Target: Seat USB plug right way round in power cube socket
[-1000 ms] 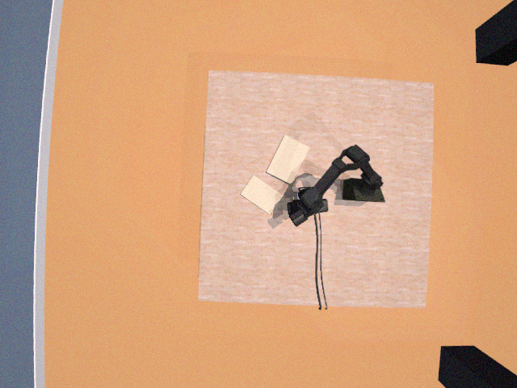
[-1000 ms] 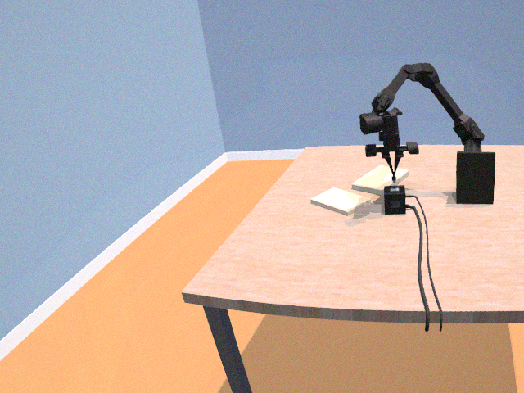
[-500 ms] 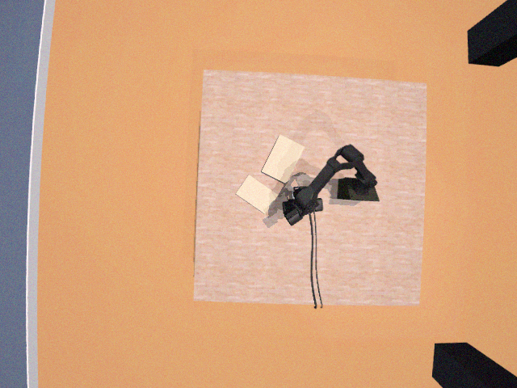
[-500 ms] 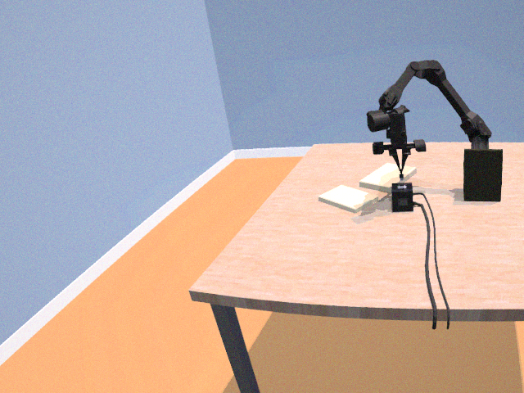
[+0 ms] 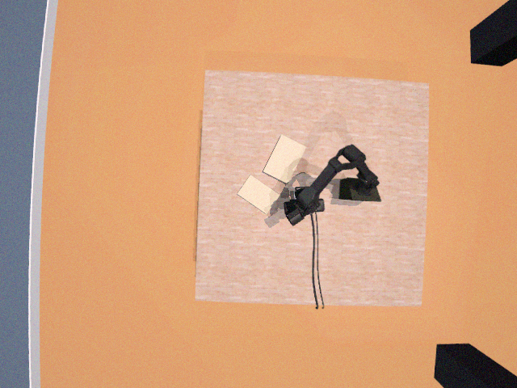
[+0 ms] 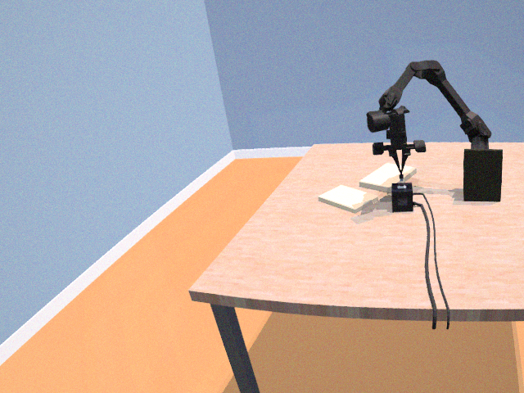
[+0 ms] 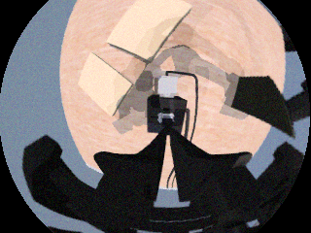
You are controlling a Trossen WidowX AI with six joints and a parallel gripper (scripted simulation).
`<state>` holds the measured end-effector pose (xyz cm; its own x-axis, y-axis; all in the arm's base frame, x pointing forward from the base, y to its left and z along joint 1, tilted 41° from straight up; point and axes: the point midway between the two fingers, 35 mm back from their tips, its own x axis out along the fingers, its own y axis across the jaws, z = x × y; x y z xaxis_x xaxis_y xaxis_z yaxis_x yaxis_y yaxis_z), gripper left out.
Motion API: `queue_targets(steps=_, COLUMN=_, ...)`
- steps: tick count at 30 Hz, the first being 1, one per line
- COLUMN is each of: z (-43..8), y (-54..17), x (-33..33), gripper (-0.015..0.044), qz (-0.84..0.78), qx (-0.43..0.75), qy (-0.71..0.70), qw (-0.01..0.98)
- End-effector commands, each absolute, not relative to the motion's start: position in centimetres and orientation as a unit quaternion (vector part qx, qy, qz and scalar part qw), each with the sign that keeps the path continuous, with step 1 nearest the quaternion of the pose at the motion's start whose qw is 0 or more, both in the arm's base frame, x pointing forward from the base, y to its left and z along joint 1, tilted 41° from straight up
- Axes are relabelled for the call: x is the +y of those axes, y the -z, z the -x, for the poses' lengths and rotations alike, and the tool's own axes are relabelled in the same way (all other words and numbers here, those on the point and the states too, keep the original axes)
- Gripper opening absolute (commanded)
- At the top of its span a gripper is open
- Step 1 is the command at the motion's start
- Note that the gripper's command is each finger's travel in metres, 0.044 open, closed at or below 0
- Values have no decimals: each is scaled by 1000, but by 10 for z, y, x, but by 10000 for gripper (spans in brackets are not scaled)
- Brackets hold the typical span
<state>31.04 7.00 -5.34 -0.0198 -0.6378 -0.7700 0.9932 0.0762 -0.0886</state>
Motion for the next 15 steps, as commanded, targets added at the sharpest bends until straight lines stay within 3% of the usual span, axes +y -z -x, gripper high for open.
queue_targets(steps=1, z=-310, y=54, x=70, gripper=0, qz=-263, qx=342, qy=627, qw=648)
queue_targets(steps=15, z=-310, y=56, x=70, gripper=0, qz=-267, qx=342, qy=627, qw=646)
